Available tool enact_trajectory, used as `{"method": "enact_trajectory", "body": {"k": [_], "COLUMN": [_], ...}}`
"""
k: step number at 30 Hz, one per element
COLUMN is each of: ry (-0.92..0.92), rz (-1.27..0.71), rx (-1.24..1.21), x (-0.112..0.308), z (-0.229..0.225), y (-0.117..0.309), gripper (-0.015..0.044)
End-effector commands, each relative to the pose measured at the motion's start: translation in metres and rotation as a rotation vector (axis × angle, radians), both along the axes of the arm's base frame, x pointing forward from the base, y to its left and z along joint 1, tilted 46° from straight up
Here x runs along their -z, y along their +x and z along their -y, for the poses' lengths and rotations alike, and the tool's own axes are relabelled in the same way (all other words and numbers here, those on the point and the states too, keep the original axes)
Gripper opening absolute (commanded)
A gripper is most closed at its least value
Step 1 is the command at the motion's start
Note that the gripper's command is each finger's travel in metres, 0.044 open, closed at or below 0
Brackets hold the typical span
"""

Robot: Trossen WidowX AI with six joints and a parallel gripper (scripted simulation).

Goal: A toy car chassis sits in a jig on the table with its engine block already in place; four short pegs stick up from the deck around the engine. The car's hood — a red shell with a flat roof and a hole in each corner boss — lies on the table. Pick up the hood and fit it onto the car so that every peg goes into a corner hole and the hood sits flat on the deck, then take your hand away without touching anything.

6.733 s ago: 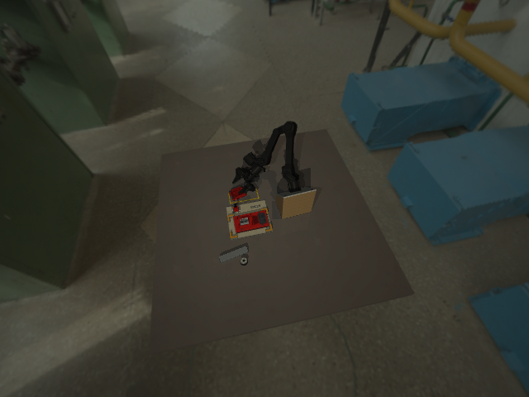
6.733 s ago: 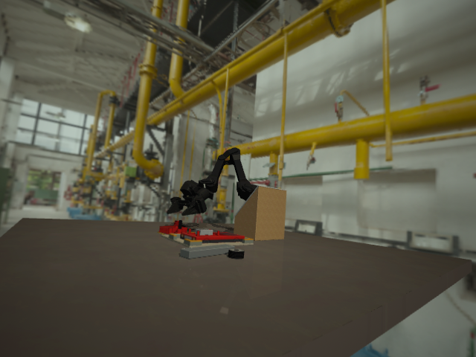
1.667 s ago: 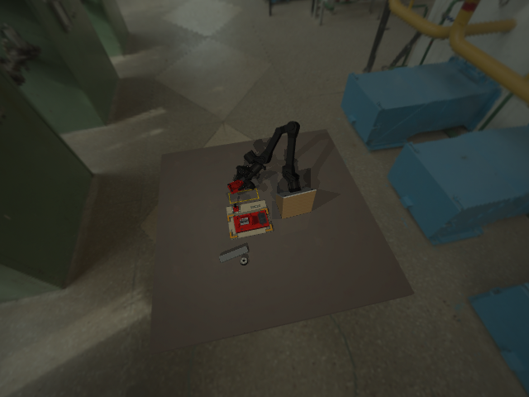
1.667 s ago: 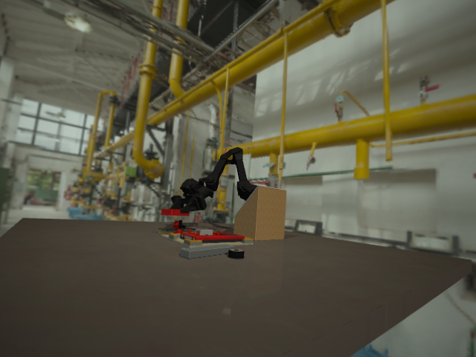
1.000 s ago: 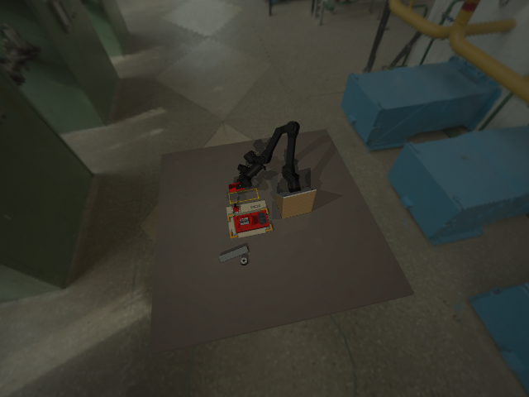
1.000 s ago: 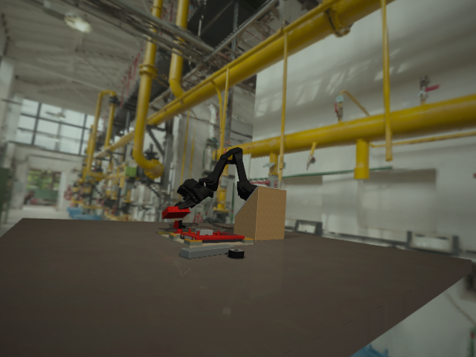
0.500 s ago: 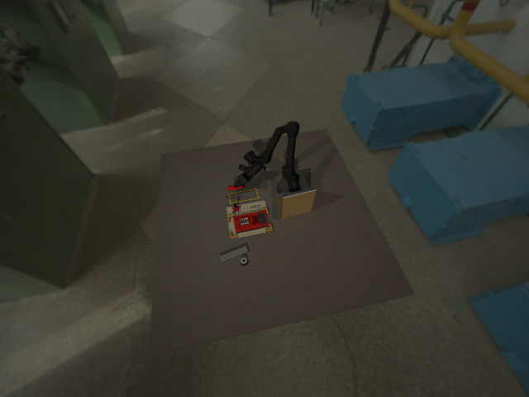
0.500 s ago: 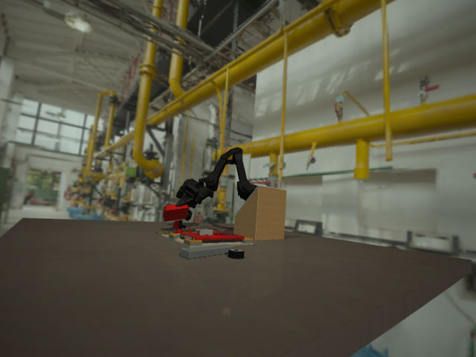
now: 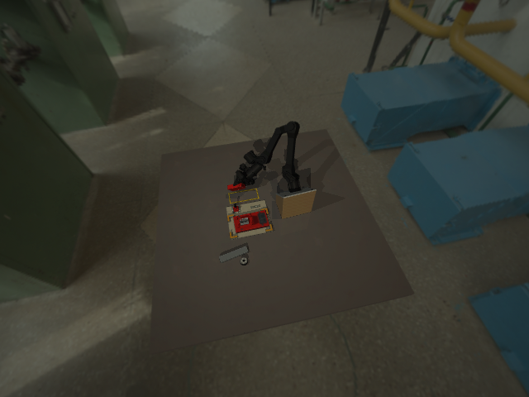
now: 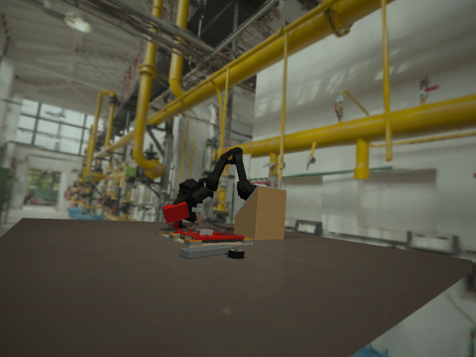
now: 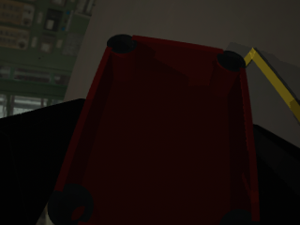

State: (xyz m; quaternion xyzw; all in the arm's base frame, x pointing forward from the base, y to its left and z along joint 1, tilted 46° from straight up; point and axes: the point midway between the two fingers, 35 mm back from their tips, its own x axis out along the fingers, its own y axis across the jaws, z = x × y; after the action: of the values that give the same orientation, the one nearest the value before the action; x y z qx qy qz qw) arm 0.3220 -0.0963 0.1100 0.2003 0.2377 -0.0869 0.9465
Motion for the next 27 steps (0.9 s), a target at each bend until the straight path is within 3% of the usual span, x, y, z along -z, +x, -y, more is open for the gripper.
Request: {"method": "enact_trajectory", "body": {"k": [1, 27], "ry": [0.111, 0.71], "rz": [0.013, 0.06], "rx": [0.063, 0.394], "x": [-0.001, 0.0035], "z": [0.0003, 0.0054], "y": [0.0008, -0.0004], "gripper": [0.0, 0.0]}}
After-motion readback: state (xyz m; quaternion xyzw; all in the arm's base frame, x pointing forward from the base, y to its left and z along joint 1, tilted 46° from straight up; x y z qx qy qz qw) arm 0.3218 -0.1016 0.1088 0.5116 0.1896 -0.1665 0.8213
